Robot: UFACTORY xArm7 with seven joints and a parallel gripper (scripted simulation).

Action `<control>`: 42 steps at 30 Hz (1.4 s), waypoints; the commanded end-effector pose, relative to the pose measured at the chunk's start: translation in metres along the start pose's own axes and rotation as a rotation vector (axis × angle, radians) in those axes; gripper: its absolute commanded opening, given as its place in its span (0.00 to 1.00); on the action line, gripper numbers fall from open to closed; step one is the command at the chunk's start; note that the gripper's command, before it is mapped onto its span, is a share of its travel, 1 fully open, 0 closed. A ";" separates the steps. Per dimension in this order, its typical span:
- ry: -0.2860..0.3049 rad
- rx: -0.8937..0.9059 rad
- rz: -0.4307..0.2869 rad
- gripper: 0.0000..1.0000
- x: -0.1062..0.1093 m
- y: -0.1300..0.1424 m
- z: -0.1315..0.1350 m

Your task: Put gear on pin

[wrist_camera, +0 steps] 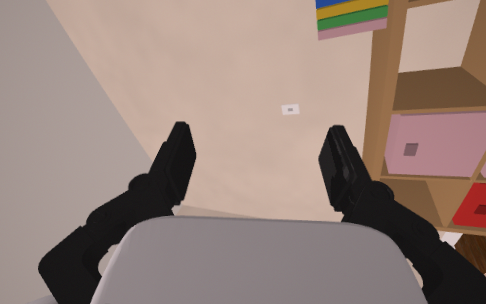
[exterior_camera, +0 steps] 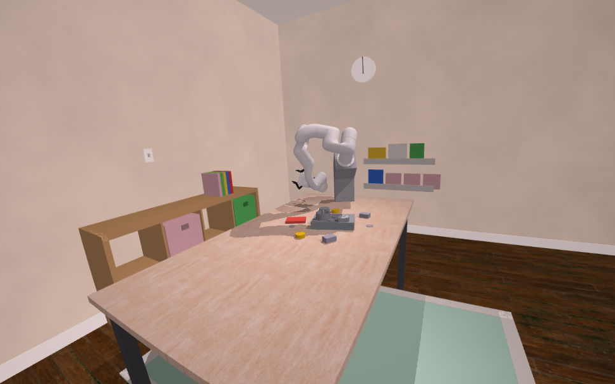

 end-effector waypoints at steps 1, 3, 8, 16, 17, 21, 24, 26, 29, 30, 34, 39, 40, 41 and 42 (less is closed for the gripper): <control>-0.021 -0.008 0.005 1.00 0.002 -0.001 -0.003; -0.021 -0.008 0.005 1.00 0.002 -0.001 -0.003; -0.021 -0.008 0.005 1.00 0.002 -0.001 -0.003; -0.057 -0.025 0.018 1.00 0.008 -0.003 -0.008; -0.057 -0.025 0.018 1.00 0.008 -0.003 -0.008; -0.057 -0.025 0.018 1.00 0.008 -0.003 -0.008; -0.094 -0.041 0.030 1.00 0.014 -0.005 -0.012; -0.094 -0.041 0.030 1.00 0.014 -0.005 -0.012; -0.094 -0.041 0.030 1.00 0.014 -0.005 -0.012; -0.094 -0.041 0.030 1.00 0.014 -0.005 -0.012; -0.132 -0.058 0.042 1.00 0.021 -0.008 -0.017; -0.132 -0.058 0.042 1.00 0.021 -0.008 -0.017; -0.132 -0.058 0.042 1.00 0.021 -0.008 -0.017; -0.132 -0.058 0.042 1.00 0.021 -0.008 -0.017; -0.132 -0.058 0.042 1.00 0.021 -0.008 -0.017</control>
Point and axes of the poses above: the point where the finger pads meet when closed, its own x axis back along the fingers, its own z axis across the jaws, y = z × x, the point moved 3 cm from there along x, back along the fingers, and after that the axes turned 12 degrees about -x, right-handed, at the moved point
